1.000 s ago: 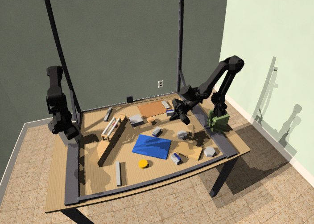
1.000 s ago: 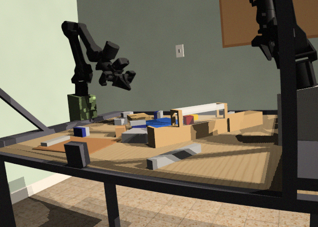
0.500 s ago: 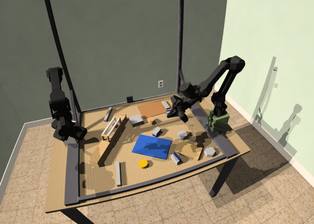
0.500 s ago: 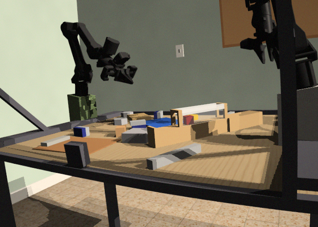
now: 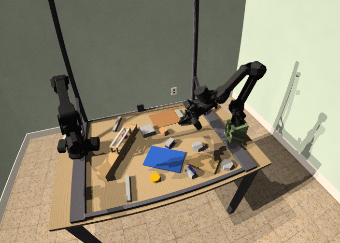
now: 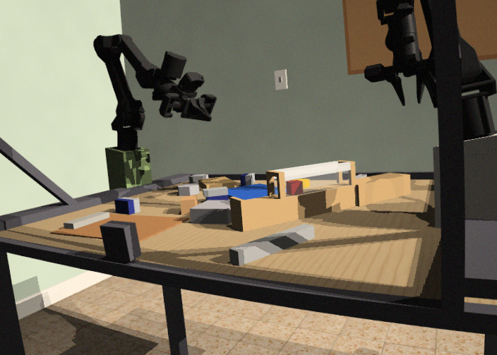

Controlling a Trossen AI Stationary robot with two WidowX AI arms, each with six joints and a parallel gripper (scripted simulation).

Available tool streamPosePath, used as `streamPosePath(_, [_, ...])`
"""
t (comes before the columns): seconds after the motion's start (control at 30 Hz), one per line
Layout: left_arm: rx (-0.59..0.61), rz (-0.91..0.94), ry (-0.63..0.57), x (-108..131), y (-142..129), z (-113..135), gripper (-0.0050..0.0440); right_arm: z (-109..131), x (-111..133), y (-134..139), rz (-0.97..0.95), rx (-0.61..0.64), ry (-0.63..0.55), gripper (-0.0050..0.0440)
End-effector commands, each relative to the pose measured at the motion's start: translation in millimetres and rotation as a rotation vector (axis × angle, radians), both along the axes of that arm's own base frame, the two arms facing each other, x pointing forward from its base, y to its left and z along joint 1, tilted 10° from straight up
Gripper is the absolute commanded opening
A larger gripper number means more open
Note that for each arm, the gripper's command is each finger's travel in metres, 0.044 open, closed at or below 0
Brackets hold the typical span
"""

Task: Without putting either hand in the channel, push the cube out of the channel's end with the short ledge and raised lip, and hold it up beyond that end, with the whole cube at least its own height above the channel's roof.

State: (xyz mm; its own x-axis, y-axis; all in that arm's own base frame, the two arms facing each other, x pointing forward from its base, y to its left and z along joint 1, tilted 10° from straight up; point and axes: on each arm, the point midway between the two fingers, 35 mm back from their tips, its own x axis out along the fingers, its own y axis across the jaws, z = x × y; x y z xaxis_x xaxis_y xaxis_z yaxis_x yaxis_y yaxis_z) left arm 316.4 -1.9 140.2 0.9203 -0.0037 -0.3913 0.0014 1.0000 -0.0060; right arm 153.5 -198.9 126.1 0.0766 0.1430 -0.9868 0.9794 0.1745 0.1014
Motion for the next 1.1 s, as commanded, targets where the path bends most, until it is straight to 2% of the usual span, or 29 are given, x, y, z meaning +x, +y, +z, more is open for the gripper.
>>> streamPosePath(0.0, [0.001, -0.003, -0.065, 6, 0, 25, 0.0, 1, 14, -12, 0.181, -0.039, -0.039, 0.015])
streamPosePath(0.3, [0.002, -0.003, -0.118, 9, 0, 46, 0.0, -6, 34, -26, 0.517, -0.084, -0.084, 0.015])
streamPosePath(0.37, [0.002, -0.003, -0.118, 9, 0, 46, 0.0, -6, 34, -26, 0.517, -0.084, -0.084, 0.015])
streamPosePath(0.87, [0.003, -0.003, -0.2, 11, 0, 79, 0.0, -22, 71, -47, 1.079, -0.163, -0.149, 0.015])
streamPosePath(0.93, [0.003, -0.003, -0.2, 11, 0, 79, 0.0, -22, 71, -47, 1.079, -0.163, -0.149, 0.015])
streamPosePath(1.07, [0.003, -0.002, -0.218, 12, 0, 87, 0.0, -27, 82, -52, 1.229, -0.187, -0.164, 0.015])
